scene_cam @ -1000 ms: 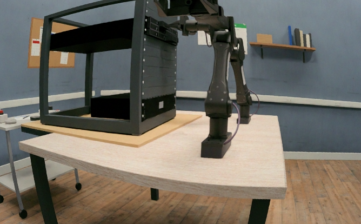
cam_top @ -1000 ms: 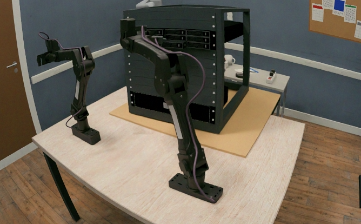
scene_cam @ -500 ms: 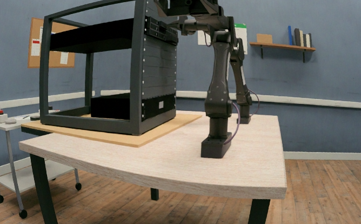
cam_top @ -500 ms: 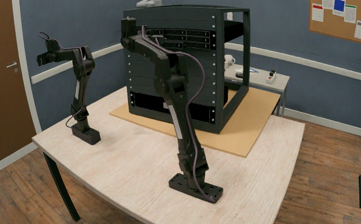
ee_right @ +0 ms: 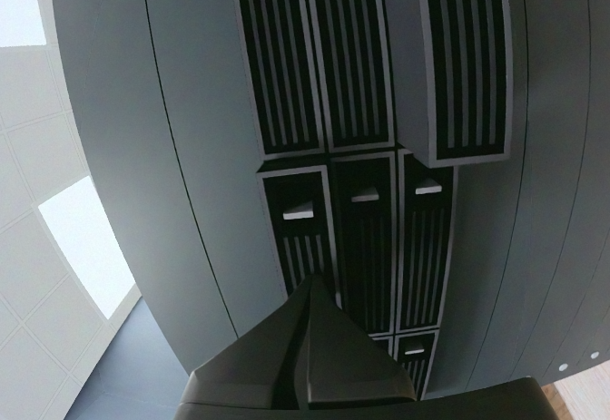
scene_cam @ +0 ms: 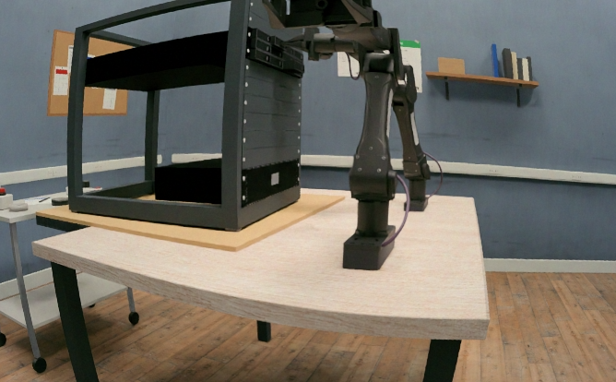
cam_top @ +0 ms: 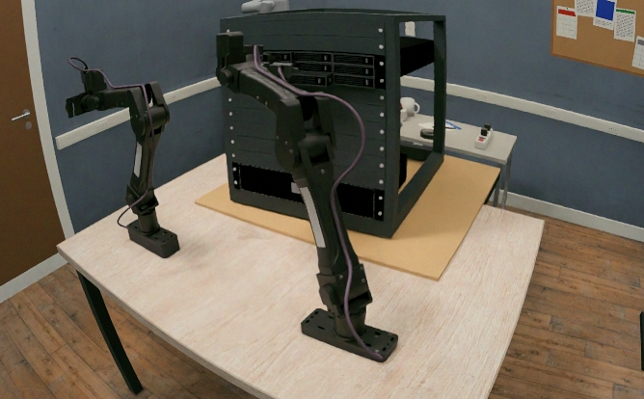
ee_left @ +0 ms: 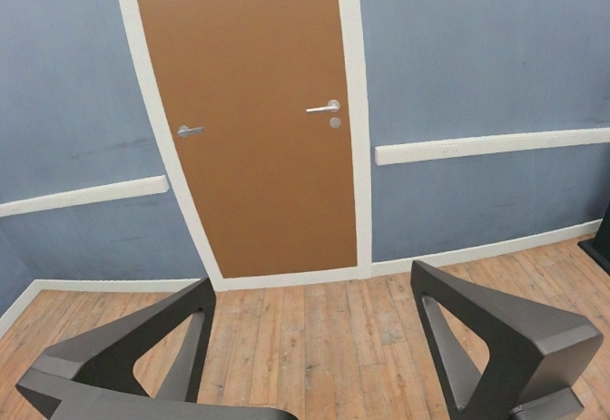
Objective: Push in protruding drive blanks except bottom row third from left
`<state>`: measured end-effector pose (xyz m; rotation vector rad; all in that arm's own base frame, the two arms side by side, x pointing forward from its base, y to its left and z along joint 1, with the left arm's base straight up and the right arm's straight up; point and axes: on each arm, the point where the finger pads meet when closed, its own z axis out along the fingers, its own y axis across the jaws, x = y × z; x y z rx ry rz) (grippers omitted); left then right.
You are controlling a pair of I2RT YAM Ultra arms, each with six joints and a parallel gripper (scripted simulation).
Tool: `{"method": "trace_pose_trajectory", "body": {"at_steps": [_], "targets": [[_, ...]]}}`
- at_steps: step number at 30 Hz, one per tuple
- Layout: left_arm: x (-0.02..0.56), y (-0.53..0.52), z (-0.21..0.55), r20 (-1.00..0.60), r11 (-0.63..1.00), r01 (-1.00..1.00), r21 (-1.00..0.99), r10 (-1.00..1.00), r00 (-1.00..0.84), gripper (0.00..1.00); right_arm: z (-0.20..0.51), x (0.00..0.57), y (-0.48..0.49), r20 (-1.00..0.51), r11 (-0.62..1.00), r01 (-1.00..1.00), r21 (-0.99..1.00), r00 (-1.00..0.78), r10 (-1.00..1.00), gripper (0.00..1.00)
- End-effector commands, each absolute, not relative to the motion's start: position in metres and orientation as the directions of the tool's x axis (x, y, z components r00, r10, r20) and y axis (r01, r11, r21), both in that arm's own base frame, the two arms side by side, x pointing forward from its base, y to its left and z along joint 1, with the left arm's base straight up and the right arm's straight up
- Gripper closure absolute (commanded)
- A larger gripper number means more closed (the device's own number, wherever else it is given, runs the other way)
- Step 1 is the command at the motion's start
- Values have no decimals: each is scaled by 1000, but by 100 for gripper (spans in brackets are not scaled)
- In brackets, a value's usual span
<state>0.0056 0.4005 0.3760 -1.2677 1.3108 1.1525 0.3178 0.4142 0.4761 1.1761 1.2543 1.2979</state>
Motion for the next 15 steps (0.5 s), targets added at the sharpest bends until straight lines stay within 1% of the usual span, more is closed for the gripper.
{"method": "trace_pose_trajectory", "body": {"at_steps": [1,15], "targets": [[2,398,416,-1000,7,-1000,0,0,0,0,494,318,402,34,-35,-10,999,-93,995,100],[2,398,416,-1000,7,-1000,0,0,0,0,493,323,402,31,-32,-9,999,-89,996,100]]}}
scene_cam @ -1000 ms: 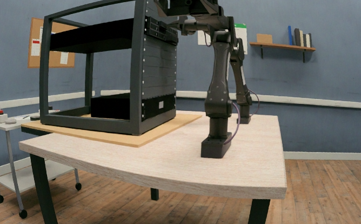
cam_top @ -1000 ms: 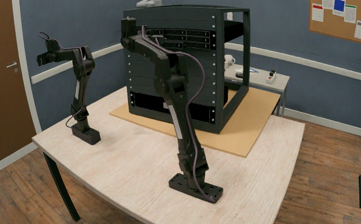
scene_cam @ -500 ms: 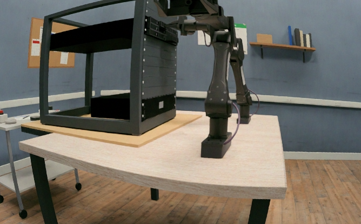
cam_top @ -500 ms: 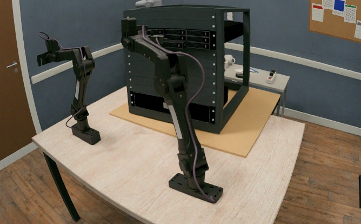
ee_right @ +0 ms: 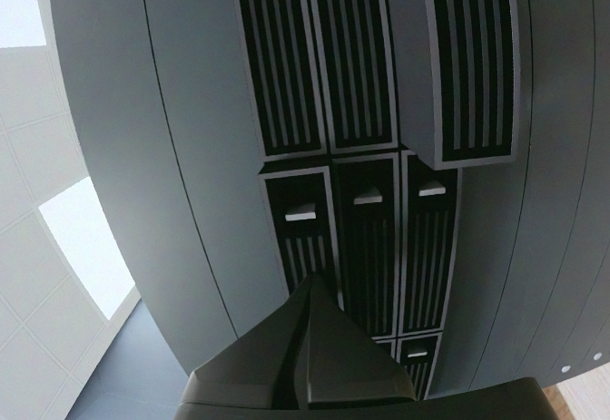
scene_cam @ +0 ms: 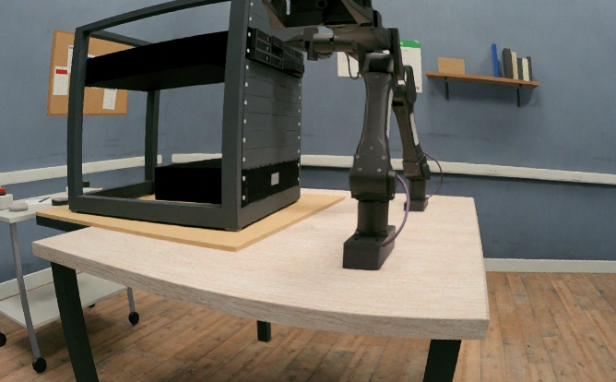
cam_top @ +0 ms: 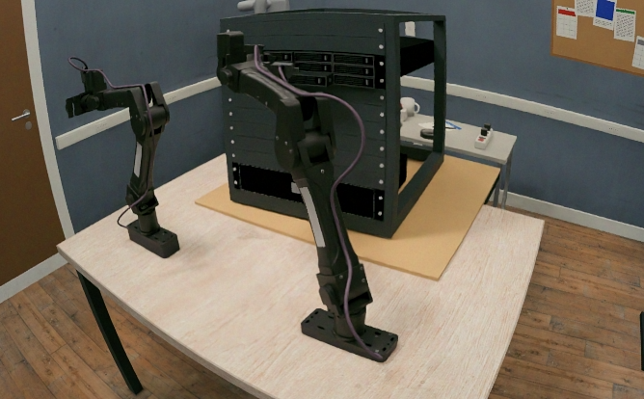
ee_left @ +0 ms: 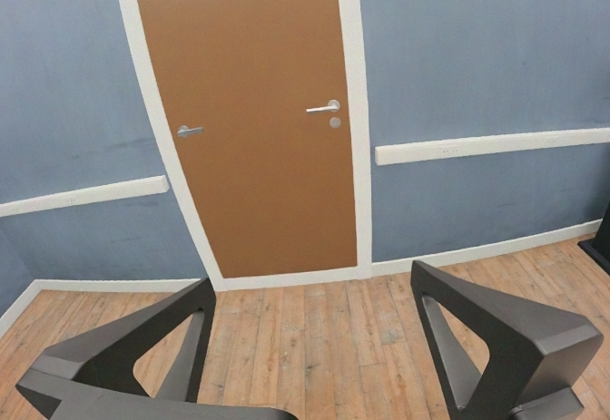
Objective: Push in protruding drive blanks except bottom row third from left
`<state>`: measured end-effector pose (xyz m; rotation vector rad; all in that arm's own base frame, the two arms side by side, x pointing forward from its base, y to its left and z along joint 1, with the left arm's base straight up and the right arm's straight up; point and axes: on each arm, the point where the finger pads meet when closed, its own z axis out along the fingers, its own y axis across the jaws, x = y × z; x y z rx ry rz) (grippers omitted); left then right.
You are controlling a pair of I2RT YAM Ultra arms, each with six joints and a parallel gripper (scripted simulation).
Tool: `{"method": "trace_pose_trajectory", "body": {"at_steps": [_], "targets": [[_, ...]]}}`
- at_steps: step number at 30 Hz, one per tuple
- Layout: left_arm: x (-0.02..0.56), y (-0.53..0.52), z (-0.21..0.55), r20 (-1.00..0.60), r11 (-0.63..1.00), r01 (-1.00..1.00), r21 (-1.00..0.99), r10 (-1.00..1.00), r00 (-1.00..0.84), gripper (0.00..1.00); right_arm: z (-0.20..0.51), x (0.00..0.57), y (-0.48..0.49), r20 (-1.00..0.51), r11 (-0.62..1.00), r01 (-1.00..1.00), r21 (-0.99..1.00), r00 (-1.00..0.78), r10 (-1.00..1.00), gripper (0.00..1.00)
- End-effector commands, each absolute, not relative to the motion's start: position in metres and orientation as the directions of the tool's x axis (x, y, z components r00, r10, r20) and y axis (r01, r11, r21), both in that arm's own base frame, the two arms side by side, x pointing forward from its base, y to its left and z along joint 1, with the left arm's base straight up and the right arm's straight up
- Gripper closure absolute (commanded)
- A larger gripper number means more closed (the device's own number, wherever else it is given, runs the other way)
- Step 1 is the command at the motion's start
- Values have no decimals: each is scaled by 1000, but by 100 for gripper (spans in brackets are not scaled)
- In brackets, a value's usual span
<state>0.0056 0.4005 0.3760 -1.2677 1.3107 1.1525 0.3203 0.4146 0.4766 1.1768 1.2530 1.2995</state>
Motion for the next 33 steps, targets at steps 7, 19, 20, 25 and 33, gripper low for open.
{"method": "trace_pose_trajectory", "body": {"at_steps": [7,19,20,25,33], "targets": [[2,398,416,-1000,7,-1000,0,0,0,0,495,321,402,34,-35,-10,999,-93,995,100],[2,398,416,-1000,7,-1000,0,0,0,0,492,326,403,28,-29,-8,1000,-89,996,100],[2,398,416,-1000,7,-1000,0,0,0,0,492,326,403,28,-29,-8,1000,-89,996,100],[2,398,416,-1000,7,-1000,0,0,0,0,491,326,404,27,-28,-8,1000,-89,996,100],[2,398,416,-1000,7,-1000,0,0,0,0,489,330,405,23,-23,-7,1000,-89,996,100]]}}
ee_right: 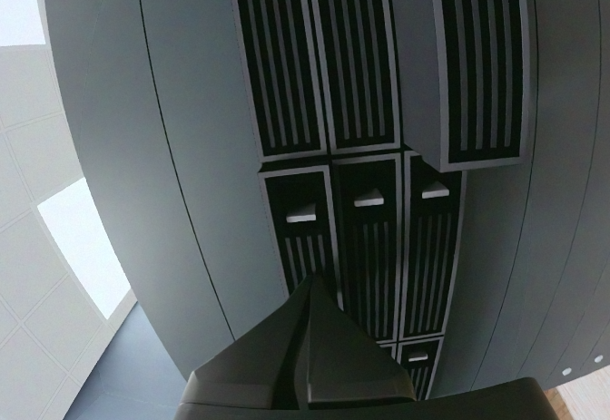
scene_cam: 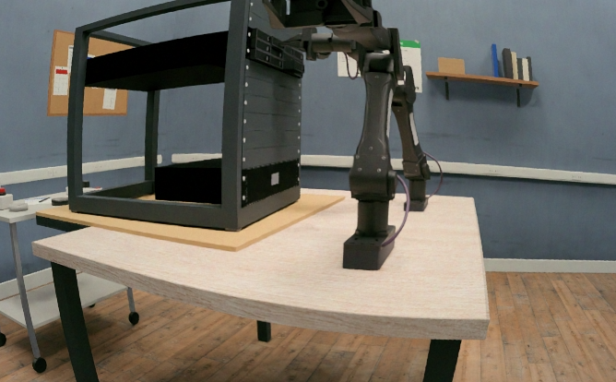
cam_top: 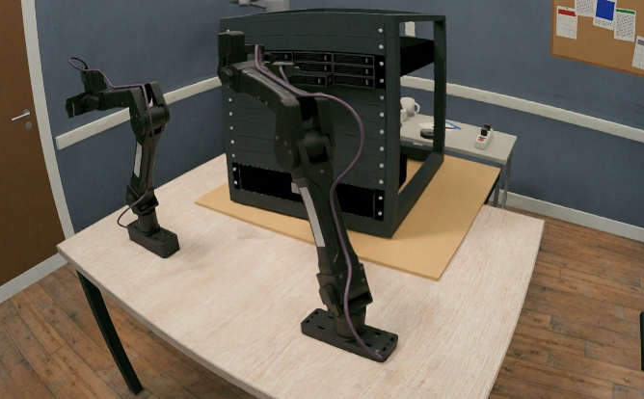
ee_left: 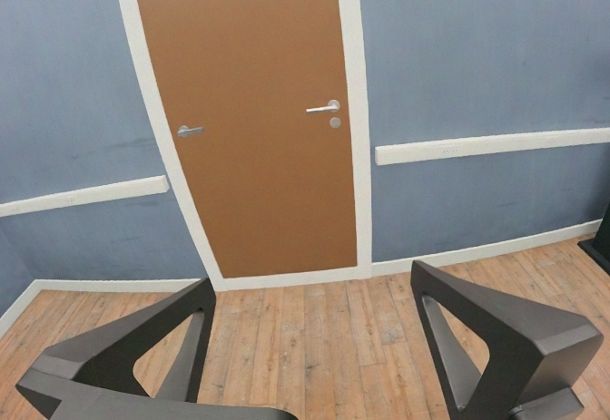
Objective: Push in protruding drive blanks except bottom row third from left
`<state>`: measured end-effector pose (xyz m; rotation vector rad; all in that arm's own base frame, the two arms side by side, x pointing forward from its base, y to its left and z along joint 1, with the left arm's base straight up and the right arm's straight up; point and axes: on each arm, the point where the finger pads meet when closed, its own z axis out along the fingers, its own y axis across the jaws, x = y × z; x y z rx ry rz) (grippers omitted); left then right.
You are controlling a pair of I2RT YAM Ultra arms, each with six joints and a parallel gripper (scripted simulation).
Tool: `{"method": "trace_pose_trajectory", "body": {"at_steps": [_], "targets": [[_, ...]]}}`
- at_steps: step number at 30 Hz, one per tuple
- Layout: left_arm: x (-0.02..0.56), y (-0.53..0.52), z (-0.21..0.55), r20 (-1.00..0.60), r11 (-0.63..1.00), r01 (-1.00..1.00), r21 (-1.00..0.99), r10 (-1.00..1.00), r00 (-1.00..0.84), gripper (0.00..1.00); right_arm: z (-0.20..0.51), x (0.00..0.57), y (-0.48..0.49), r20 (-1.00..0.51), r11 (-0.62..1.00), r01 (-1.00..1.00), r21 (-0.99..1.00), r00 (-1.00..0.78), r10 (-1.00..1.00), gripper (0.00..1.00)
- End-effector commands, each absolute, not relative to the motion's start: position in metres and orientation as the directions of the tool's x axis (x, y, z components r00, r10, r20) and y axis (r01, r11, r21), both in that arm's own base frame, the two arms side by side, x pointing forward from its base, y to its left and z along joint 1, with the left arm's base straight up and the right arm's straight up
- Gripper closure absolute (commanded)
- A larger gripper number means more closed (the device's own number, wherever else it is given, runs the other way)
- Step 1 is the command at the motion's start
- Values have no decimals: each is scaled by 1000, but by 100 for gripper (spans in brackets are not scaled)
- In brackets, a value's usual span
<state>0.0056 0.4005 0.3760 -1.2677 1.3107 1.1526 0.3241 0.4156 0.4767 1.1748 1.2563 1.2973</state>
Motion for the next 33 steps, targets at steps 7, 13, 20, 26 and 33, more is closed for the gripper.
{"method": "trace_pose_trajectory", "body": {"at_steps": [7,13,20,26,33], "targets": [[2,398,416,-1000,7,-1000,0,0,0,0,492,329,403,28,-29,-9,1000,-89,996,100],[2,398,416,-1000,7,-1000,0,0,0,0,486,332,408,16,-16,-4,1000,-89,996,100],[2,398,416,-1000,7,-1000,0,0,0,0,490,336,405,23,-24,-7,1000,-89,996,100],[2,398,416,-1000,7,-1000,0,0,0,0,490,336,405,23,-24,-7,1000,-89,996,100],[2,398,416,-1000,7,-1000,0,0,0,0,490,336,405,23,-24,-7,1000,-89,996,100]]}}
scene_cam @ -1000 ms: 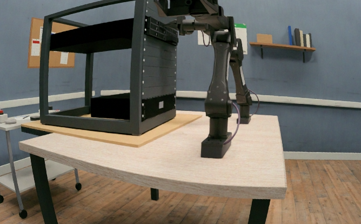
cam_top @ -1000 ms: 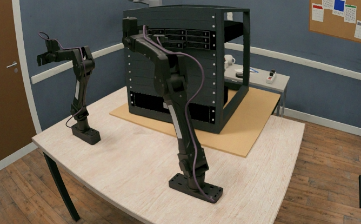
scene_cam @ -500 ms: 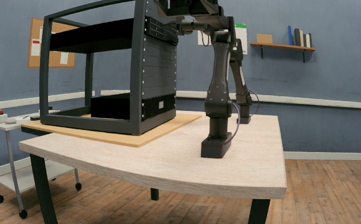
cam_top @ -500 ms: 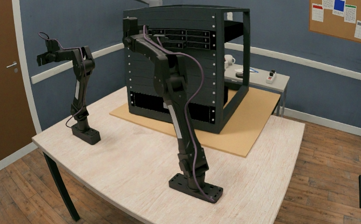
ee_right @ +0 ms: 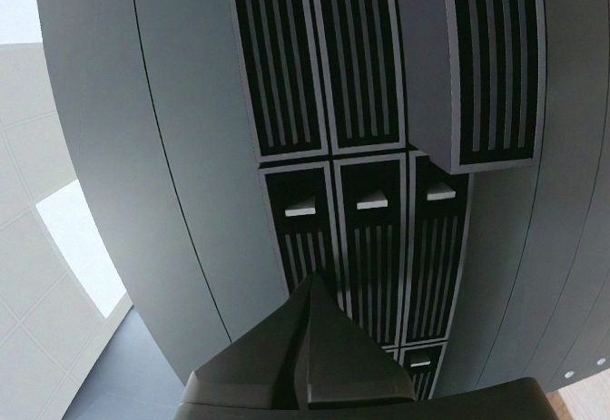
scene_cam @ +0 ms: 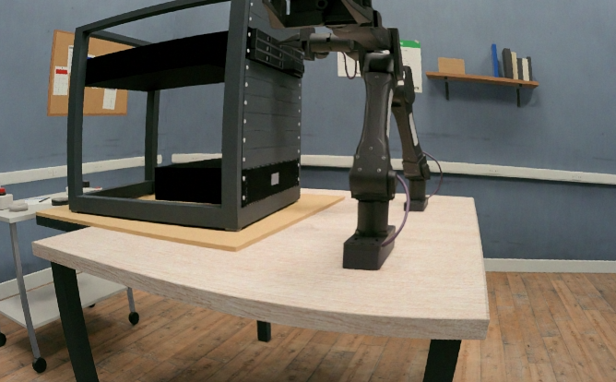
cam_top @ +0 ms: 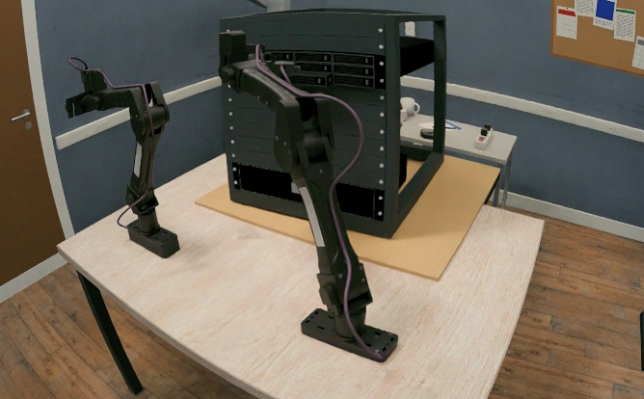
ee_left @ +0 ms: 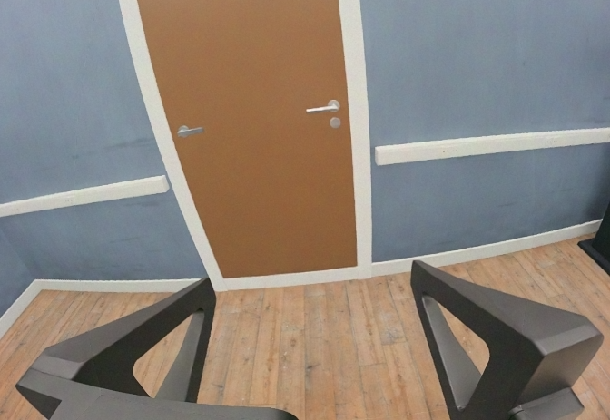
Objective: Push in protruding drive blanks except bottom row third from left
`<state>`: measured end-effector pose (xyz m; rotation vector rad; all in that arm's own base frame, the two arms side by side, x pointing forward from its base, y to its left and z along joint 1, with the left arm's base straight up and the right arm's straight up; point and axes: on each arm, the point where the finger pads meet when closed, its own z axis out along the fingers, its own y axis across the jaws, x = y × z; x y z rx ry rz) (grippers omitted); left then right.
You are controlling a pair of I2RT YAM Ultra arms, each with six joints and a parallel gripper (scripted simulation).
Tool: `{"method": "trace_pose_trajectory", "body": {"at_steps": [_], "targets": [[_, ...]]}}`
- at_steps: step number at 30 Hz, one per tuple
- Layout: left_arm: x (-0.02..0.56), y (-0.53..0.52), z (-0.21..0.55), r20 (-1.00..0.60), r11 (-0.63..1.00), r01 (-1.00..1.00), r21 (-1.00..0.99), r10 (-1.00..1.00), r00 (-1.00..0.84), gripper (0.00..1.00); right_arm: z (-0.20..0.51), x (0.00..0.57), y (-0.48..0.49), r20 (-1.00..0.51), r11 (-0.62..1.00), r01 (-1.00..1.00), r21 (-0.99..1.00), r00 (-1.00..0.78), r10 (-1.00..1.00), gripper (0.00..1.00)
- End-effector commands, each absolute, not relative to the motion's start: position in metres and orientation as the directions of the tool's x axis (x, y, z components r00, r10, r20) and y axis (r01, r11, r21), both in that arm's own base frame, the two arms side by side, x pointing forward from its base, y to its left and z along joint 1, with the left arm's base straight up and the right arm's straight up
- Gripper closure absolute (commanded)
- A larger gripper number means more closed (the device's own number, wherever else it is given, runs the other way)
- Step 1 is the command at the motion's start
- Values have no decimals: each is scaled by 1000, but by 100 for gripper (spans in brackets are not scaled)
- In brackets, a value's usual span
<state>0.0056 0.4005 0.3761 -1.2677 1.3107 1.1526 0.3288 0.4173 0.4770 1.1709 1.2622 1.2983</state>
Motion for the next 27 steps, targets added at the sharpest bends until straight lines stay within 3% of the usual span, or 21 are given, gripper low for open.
{"method": "trace_pose_trajectory", "body": {"at_steps": [1,20,27], "targets": [[2,398,416,-1000,7,-1000,0,0,0,0,490,336,405,24,-24,-8,1000,-89,996,100],[2,398,416,-1000,7,-1000,0,0,0,0,488,228,394,21,-22,-5,1000,-92,996,100],[2,398,416,-1000,7,-1000,0,0,0,0,488,230,389,21,-21,-5,1000,-72,997,100]]}}
